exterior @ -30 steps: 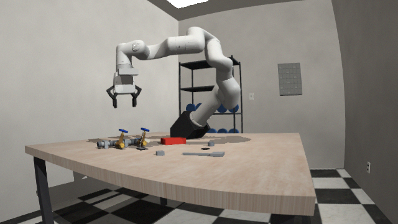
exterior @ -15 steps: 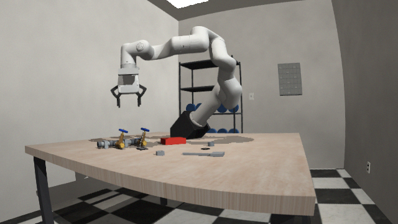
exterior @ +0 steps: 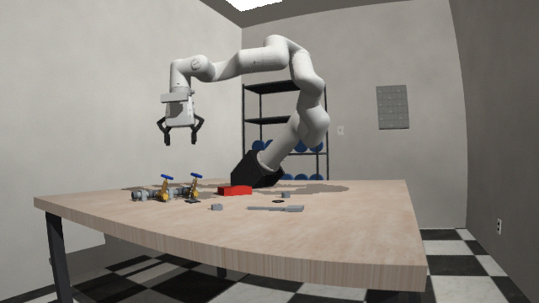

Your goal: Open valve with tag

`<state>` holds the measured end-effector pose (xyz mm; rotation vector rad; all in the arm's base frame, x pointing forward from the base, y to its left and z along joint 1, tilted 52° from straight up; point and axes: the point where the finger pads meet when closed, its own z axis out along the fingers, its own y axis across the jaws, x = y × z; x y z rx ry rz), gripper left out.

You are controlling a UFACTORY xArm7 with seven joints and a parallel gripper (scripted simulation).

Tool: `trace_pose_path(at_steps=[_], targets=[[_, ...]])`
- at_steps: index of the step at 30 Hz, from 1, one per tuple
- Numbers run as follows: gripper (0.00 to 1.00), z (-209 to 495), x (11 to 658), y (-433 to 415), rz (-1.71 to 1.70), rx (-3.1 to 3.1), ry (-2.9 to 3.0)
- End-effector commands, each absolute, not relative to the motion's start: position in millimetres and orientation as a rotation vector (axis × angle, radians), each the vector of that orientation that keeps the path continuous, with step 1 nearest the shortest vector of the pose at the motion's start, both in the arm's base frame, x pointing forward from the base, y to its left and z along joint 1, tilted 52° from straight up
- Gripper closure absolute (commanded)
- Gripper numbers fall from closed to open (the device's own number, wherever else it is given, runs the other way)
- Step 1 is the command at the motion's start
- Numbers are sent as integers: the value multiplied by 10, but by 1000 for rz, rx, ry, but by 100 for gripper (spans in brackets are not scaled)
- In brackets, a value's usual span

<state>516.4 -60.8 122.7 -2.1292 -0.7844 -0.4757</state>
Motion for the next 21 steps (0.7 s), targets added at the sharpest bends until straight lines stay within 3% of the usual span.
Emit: trace_pose_path(at_steps=[1, 21], targets=[[0, 1250, 5102, -613, -432, -2167, -671], [0, 1263, 4826, -518, -244, -2240, -242]])
